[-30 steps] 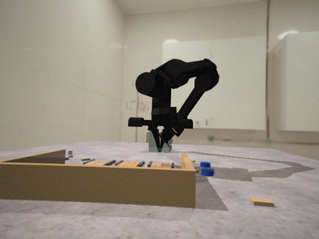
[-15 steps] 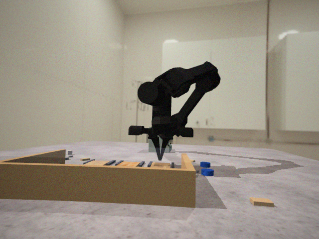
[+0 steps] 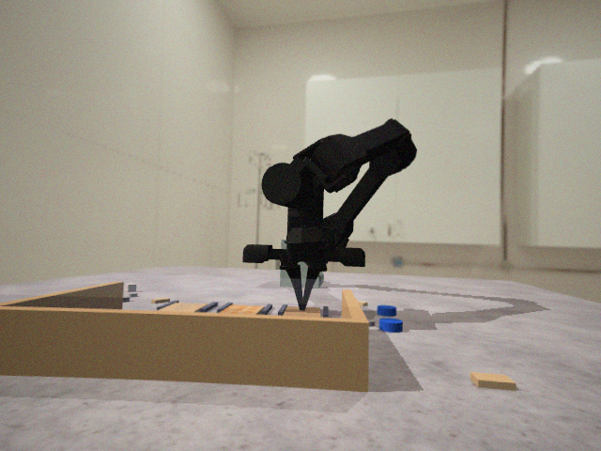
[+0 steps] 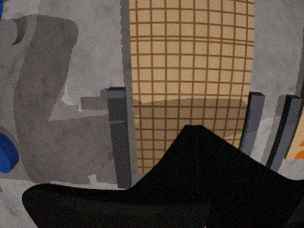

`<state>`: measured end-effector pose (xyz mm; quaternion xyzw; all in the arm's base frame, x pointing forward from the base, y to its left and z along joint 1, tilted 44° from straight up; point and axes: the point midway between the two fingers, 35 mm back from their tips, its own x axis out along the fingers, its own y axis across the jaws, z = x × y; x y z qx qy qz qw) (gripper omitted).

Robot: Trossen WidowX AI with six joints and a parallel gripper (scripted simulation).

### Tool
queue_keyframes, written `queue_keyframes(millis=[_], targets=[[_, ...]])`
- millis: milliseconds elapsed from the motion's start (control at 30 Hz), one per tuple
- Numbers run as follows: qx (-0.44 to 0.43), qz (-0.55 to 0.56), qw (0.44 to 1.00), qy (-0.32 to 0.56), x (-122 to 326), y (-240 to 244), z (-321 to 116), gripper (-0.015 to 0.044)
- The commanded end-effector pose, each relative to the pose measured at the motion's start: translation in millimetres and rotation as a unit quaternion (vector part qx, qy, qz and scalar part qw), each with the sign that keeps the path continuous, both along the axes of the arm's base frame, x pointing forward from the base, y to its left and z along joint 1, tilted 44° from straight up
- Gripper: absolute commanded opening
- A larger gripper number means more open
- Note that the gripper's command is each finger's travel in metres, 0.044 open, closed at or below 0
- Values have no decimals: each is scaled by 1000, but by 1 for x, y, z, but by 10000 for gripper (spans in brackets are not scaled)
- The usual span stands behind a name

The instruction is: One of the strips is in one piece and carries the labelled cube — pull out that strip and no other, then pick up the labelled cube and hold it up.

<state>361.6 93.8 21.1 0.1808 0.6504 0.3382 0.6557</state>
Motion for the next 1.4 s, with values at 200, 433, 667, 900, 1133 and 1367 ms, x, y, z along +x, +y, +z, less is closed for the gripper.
queue_keyframes(millis=[200, 433, 667, 900, 1133, 1367], targets=[[2, -2, 1000, 1, 0, 1, 0, 0], [2, -2, 1000, 1, 0, 1, 0, 0], [2, -2, 1000, 1, 0, 2, -1, 0], [2, -2, 1000, 1, 0, 2, -1, 0], [2, -2, 1000, 1, 1, 3, -2, 0], [2, -2, 1000, 1, -4, 2, -3, 0]])
